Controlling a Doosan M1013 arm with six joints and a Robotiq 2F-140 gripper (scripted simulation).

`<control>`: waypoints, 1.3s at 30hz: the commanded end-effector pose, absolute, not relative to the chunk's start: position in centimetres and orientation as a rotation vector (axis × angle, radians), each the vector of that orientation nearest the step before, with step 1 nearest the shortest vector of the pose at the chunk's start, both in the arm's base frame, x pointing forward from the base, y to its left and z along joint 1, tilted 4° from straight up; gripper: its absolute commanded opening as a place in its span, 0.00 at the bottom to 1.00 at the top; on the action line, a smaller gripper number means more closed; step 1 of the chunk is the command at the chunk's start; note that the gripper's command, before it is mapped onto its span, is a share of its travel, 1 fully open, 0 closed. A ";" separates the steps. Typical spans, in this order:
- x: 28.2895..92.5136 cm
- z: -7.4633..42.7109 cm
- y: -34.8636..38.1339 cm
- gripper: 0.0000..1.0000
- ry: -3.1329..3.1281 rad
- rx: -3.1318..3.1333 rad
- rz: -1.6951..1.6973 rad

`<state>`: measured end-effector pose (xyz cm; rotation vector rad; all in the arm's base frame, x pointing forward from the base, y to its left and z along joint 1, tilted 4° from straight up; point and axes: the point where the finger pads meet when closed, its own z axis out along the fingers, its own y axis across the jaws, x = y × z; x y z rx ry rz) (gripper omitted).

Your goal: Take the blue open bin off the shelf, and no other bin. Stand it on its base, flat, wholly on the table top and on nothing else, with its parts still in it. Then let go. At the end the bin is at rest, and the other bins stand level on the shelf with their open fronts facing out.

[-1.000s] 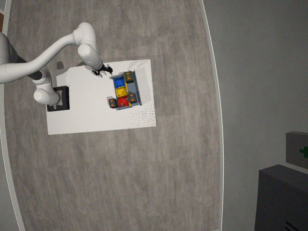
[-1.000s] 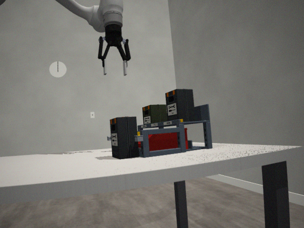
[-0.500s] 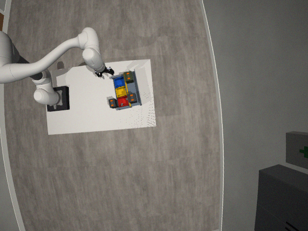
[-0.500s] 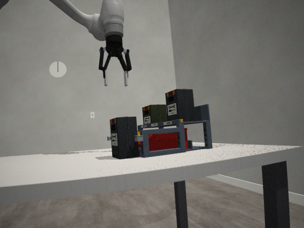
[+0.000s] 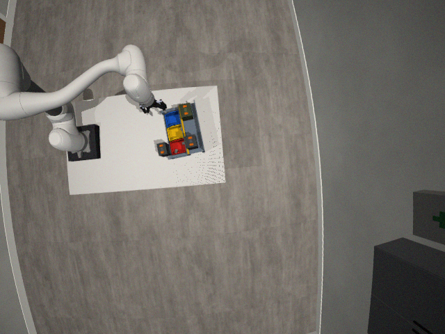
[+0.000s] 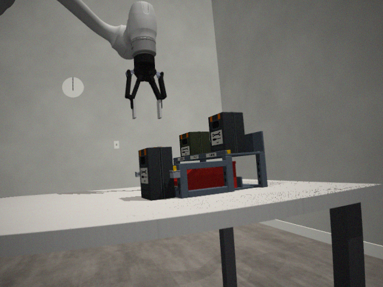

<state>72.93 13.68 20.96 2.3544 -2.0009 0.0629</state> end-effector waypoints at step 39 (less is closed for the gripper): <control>72.9 15.1 13.3 0.57 -2.000 2.354 0.063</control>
